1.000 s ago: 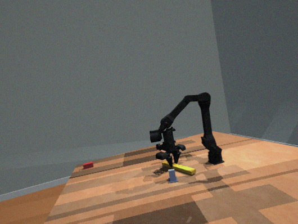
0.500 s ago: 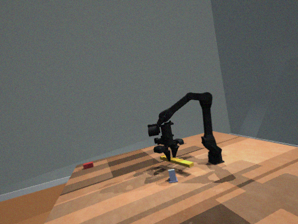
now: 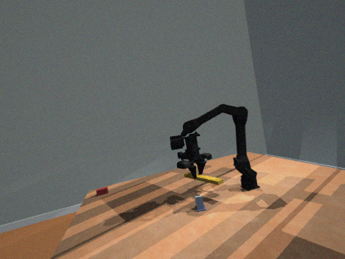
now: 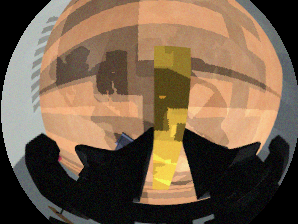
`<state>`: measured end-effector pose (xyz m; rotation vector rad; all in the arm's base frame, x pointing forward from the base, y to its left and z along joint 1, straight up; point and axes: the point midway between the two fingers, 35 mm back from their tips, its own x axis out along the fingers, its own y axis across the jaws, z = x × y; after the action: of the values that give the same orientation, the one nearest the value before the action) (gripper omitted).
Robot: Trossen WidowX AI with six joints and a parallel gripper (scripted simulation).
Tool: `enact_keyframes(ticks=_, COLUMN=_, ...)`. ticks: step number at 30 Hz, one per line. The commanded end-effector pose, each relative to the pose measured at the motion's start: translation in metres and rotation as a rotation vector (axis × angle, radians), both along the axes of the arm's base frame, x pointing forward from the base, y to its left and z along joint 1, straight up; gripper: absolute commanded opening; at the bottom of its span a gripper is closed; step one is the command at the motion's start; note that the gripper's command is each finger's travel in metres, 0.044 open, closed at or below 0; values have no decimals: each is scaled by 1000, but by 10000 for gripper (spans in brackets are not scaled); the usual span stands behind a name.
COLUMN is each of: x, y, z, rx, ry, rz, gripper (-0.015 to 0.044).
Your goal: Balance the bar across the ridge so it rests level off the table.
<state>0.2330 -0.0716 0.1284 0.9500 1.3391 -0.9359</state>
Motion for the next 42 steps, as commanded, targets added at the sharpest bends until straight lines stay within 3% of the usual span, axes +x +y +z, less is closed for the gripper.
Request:
enact_keyframes(ticks=1, x=-2, y=0, z=13, rx=-5, ry=-5, rz=-6, gripper=0)
enact_keyframes(ticks=42, x=52, y=97, z=21, rx=19, ry=-9, rz=-649, gripper=0)
